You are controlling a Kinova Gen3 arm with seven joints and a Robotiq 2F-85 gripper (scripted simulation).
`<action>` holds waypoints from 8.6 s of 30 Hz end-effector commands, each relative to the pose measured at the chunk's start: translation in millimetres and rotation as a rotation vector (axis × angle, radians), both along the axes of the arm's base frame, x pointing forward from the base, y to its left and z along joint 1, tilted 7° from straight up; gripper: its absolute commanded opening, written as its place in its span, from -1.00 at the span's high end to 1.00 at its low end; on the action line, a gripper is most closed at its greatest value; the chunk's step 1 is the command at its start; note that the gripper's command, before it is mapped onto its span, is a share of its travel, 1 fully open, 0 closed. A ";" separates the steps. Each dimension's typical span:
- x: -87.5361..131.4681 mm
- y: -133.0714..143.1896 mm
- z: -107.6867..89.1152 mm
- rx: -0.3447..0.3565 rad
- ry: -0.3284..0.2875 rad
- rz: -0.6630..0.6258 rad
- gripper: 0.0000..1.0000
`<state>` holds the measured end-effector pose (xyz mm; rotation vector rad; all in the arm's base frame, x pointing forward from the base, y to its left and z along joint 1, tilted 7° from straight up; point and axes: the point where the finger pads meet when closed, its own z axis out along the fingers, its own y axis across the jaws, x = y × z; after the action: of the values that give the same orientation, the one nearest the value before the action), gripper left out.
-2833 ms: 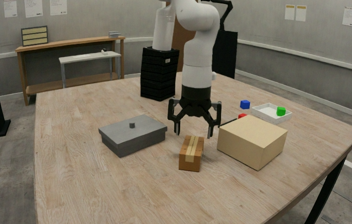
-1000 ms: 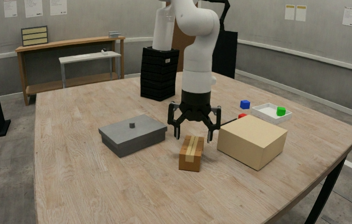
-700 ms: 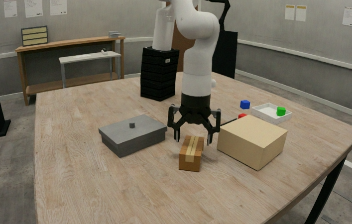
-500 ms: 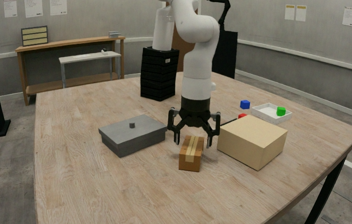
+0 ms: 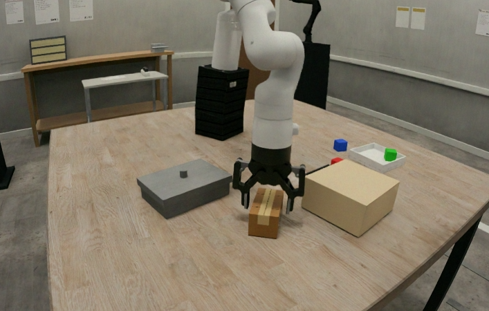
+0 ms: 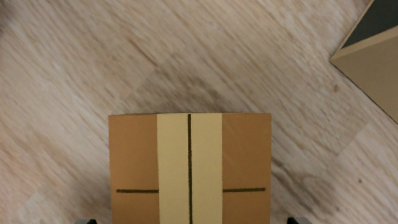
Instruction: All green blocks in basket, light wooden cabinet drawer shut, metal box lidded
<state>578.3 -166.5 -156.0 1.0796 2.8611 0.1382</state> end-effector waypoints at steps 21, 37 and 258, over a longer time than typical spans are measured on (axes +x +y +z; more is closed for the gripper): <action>1.8 0.0 -7.0 -0.001 -0.002 0.000 -0.85; 1.8 0.0 -7.0 -0.001 -0.002 0.000 -0.85; -33.7 -147.8 48.9 -0.020 -0.012 0.176 -0.33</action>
<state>543.6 -313.7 -105.2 0.8198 2.9386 0.1273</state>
